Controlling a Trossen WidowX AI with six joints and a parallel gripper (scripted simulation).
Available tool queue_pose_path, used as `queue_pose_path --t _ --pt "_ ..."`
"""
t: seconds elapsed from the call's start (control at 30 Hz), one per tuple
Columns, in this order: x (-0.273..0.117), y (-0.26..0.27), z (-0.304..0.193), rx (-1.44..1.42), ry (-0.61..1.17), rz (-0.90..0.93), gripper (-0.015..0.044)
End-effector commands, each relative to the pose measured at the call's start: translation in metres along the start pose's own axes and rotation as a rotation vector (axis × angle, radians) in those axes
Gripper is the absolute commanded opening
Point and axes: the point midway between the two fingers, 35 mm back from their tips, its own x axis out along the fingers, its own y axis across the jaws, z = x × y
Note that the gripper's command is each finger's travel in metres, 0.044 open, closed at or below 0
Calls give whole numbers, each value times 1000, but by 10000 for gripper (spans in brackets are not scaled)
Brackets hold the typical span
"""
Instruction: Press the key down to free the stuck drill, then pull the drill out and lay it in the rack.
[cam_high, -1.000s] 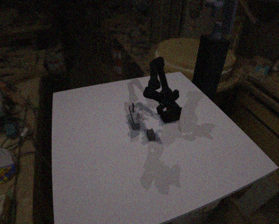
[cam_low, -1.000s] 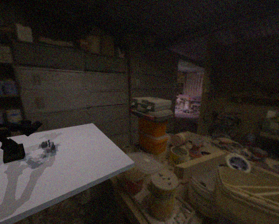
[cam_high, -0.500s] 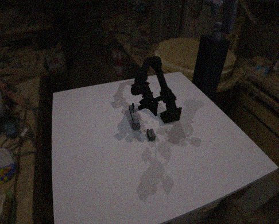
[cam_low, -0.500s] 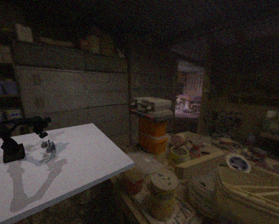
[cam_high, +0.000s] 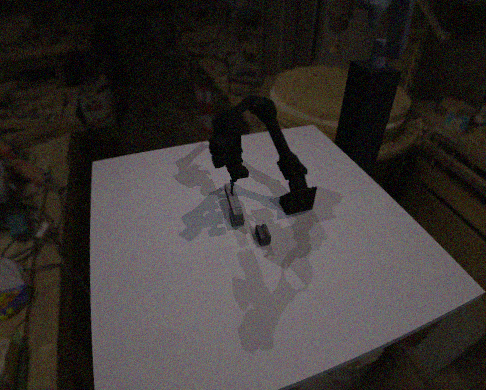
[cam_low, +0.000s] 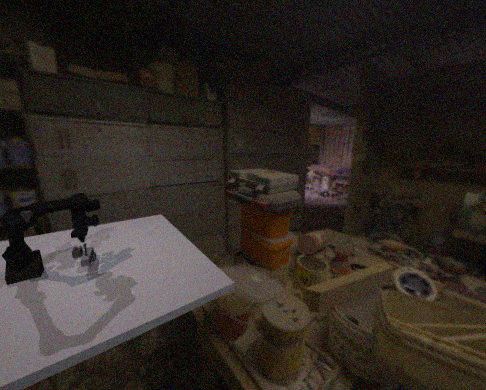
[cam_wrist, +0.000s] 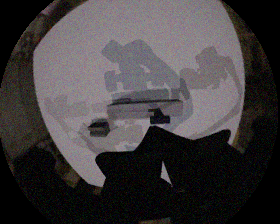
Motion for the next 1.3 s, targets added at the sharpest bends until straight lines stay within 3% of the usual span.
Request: queue_pose_path --t 0.0,1.27 --pt "-3 -11 6 37 -16 -57 0" --pt "18 -13 6 38 -16 -58 0"
